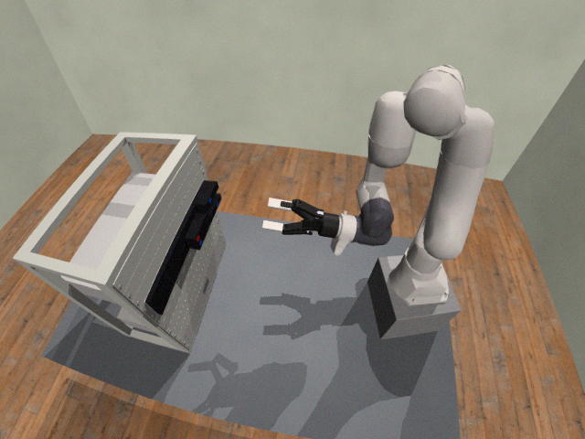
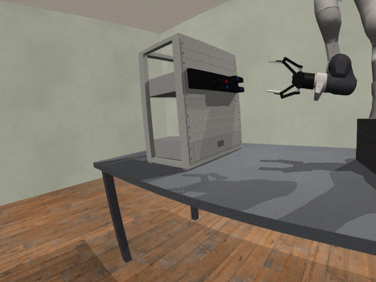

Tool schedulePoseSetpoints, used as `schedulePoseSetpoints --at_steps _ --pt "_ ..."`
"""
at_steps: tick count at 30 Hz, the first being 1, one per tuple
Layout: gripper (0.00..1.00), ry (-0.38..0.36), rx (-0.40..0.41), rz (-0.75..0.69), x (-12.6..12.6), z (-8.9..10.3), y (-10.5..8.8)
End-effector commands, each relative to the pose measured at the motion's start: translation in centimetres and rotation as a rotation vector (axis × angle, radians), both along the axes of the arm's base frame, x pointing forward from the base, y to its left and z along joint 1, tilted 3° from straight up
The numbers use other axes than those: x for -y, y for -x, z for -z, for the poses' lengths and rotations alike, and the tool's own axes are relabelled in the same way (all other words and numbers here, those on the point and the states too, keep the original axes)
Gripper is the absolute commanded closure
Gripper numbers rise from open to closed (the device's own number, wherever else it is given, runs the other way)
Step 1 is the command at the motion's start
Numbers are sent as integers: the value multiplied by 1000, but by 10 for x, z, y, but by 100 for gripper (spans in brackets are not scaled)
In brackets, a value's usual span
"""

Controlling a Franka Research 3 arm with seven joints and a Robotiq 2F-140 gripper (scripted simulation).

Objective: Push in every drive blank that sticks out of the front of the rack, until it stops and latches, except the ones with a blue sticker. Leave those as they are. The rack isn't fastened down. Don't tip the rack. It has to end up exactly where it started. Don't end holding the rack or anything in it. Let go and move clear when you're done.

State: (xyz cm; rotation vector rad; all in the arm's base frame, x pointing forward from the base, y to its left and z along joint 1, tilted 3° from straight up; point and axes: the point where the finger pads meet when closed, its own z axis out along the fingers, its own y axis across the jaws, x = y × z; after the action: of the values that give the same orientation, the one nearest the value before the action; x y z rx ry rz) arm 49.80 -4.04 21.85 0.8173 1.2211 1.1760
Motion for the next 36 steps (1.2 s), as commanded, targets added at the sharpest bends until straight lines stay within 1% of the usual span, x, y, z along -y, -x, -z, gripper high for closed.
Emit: schedulePoseSetpoints --at_steps 1,14,36 --pt "0 -46 -121 106 -1 1 2" --pt "0 -68 -132 105 -3 3 3" --pt "0 -77 -137 105 -4 5 4"
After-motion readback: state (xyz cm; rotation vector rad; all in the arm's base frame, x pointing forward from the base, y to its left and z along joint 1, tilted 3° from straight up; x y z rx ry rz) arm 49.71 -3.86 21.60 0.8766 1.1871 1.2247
